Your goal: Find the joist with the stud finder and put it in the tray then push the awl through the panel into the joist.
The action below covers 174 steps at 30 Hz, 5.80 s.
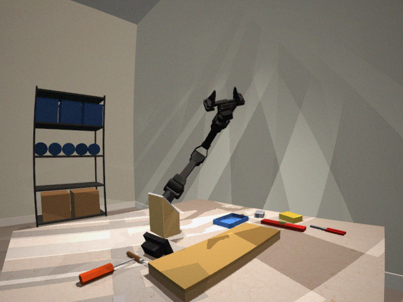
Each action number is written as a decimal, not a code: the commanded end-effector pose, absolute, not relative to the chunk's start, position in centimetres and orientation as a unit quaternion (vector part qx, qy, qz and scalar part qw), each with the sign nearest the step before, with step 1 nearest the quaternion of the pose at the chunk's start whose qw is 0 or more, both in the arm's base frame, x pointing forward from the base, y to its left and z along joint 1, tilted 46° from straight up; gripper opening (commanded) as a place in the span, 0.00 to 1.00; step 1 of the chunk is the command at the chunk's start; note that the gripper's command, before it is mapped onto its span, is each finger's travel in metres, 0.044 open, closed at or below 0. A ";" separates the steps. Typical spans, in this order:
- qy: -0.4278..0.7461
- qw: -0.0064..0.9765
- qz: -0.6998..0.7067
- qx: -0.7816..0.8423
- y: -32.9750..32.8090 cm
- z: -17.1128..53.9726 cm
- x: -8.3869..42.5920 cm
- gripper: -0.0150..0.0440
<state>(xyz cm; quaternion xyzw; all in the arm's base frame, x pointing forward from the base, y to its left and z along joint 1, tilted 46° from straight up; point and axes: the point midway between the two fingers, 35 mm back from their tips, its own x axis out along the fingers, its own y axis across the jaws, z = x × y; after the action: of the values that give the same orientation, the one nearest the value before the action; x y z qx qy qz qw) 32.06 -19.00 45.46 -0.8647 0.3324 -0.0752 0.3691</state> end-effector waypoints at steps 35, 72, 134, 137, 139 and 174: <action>0.214 0.498 0.680 -0.494 -13.0 -9.7 29.6 1.00; 0.150 0.569 0.747 -0.309 -6.2 -16.7 21.3 1.00; 0.150 0.569 0.747 -0.309 -7.5 -15.3 21.6 0.25; 0.150 0.569 0.747 -0.309 -7.9 -14.9 21.6 0.25; 0.150 0.569 0.747 -0.309 -7.9 -14.9 21.6 0.25; 0.187 0.558 0.727 -0.353 -7.4 -14.9 21.4 0.25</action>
<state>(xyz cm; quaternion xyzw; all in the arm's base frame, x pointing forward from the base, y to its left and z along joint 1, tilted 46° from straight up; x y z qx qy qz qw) 21.18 -7.20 -15.12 -0.3423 0.1805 0.7320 0.5608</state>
